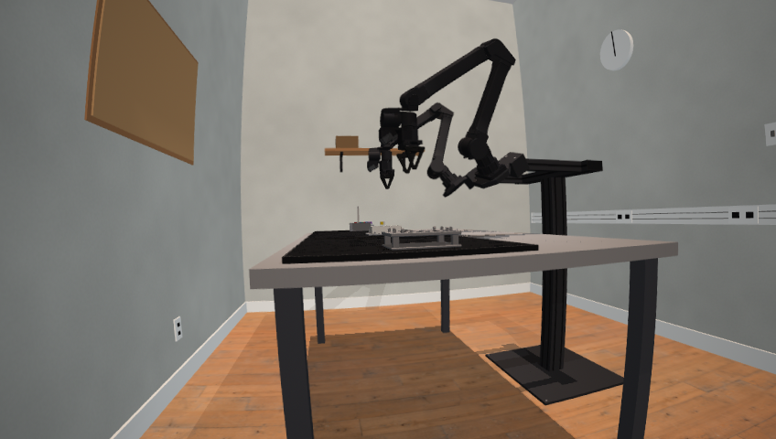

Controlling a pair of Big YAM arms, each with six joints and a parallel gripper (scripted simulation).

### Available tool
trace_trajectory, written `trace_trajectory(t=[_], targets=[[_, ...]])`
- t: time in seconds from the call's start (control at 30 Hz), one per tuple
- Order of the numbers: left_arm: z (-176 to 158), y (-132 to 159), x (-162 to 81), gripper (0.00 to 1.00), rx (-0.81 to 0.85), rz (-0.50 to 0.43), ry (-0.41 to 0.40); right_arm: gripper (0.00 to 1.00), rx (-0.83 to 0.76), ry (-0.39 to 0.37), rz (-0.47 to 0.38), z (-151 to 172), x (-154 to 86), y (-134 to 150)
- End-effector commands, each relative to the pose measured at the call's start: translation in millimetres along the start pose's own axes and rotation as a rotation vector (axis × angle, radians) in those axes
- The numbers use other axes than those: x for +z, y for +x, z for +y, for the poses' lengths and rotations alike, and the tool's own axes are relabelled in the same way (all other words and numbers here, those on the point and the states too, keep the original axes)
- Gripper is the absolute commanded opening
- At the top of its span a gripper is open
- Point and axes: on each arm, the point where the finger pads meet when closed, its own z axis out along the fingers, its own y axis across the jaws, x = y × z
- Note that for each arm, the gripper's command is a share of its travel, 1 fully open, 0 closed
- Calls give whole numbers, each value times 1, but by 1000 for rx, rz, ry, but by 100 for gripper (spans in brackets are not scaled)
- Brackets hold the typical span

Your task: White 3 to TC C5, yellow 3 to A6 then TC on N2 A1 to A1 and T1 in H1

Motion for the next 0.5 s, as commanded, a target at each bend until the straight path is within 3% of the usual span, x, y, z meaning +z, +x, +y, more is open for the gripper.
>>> trace_trajectory(t=[0.0,0.47], targets=[[2,-12,-8,100,7,-28,2,24,15,3,-19,-3,-7,-10],[-41,-6,20,100,3,-5,8,24,15,3,-19,-3,-7,-10]])
